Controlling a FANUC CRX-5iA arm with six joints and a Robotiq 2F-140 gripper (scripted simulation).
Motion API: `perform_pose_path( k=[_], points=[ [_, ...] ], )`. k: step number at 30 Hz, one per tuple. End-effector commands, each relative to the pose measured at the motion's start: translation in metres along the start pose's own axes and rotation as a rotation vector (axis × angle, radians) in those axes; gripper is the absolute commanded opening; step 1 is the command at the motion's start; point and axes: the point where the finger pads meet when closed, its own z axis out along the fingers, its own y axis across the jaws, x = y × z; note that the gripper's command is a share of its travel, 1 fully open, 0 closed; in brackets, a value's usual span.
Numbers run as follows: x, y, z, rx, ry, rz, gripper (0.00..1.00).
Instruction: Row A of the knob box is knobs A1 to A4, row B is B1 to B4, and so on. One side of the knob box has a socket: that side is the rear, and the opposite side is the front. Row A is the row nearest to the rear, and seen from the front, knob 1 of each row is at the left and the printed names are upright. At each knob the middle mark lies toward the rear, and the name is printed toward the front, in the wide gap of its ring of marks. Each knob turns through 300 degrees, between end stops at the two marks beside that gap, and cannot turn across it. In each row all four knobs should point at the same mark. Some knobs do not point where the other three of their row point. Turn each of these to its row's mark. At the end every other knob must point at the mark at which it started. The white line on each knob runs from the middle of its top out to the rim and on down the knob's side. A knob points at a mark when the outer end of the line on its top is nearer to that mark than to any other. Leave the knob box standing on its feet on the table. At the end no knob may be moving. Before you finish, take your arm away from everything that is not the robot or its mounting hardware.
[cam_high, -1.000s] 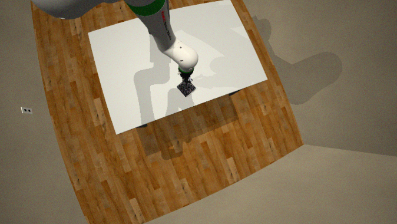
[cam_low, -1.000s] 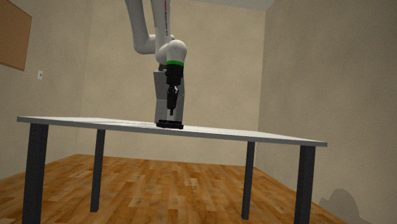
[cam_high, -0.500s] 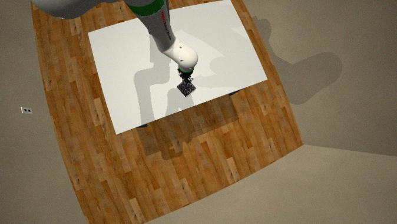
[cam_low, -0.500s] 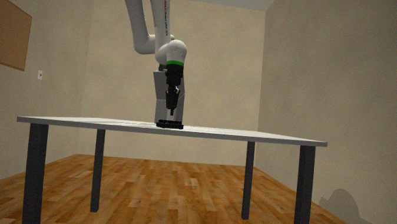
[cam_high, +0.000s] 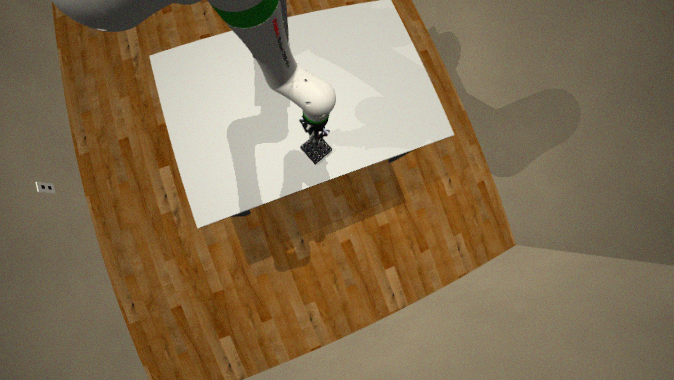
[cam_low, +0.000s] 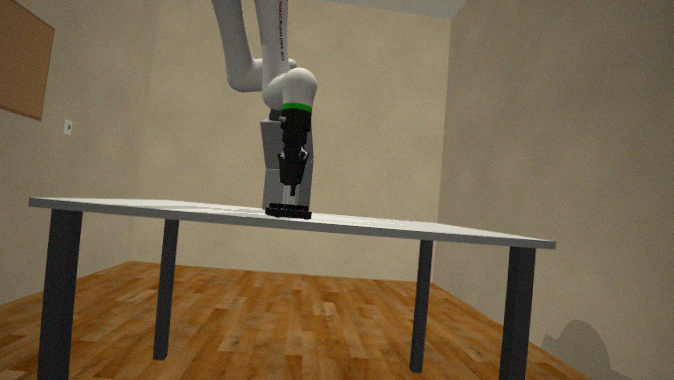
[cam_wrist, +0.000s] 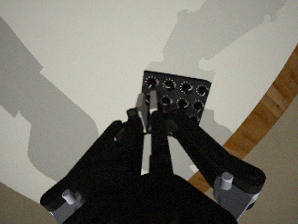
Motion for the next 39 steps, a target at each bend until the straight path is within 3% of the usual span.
perform_pose_path(
  k=[1, 39],
  points=[
    [0.0, 0.0002, -0.0001, 0.006, 0.003, -0.086, 0.05],
    [0.0, 0.0002, -0.0001, 0.005, 0.005, -0.904, 0.05]
  ],
)
